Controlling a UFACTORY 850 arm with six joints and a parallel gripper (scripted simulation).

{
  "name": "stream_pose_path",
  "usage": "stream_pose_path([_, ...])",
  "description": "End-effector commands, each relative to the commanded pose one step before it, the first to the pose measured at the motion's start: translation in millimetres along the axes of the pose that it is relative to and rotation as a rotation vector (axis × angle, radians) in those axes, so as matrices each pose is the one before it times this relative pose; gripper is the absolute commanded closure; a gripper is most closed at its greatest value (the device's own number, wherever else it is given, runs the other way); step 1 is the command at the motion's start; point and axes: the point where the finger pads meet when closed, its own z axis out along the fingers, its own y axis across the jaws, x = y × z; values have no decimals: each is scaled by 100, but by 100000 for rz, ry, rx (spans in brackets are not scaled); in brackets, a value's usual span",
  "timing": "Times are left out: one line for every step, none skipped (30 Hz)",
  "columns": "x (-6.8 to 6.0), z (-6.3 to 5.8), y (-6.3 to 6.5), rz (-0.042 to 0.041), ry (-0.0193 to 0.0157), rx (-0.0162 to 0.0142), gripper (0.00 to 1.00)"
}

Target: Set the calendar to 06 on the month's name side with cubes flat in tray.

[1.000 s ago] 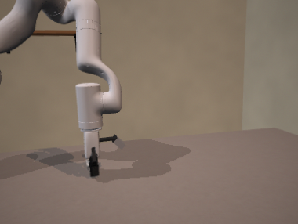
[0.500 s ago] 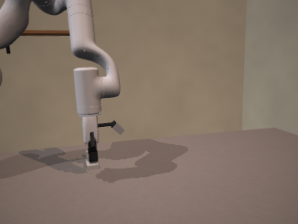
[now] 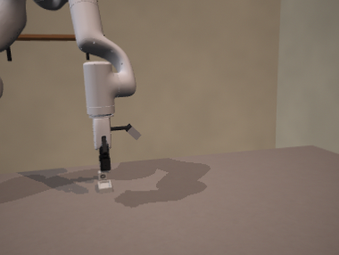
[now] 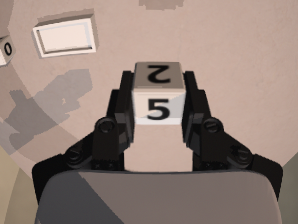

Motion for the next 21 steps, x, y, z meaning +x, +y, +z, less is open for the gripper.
stream_pose_path([94,-90,34,-60,165,-97,71])
stream_pose_path([21,-11,-150,2,-5,-11,71])
stream_pose_path([109,-61,-843,14,-26,-59,71])
stream_pose_path([171,-125,-1732,30,-32,-95,71])
stream_pose_path([120,-175,-2414,46,-3,-72,71])
stream_pose_path([0,0,0,0,0,0,71])
stream_pose_path([-27,-194,-2648,57,48,9,71])
stream_pose_path([0,0,0,0,0,0,71])
stream_pose_path([-167,-176,-2363,59,81,91,71])
stream_pose_path([0,0,0,0,0,0,71])
stream_pose_path([-200,-126,-1665,48,76,116,71])
stream_pose_path([-121,-61,-802,25,41,72,71])
stream_pose_path([-23,-11,-142,5,8,14,71])
stream_pose_path([0,0,0,0,0,0,71])
stream_pose_path([0,0,0,0,0,0,71])
stream_pose_path([0,0,0,0,0,0,71])
stream_pose_path([0,0,0,0,0,0,71])
stream_pose_path([0,0,0,0,0,0,71])
stream_pose_path([0,0,0,0,0,0,71])
stream_pose_path([0,0,0,0,0,0,71])
stream_pose_path([0,0,0,0,0,0,71])
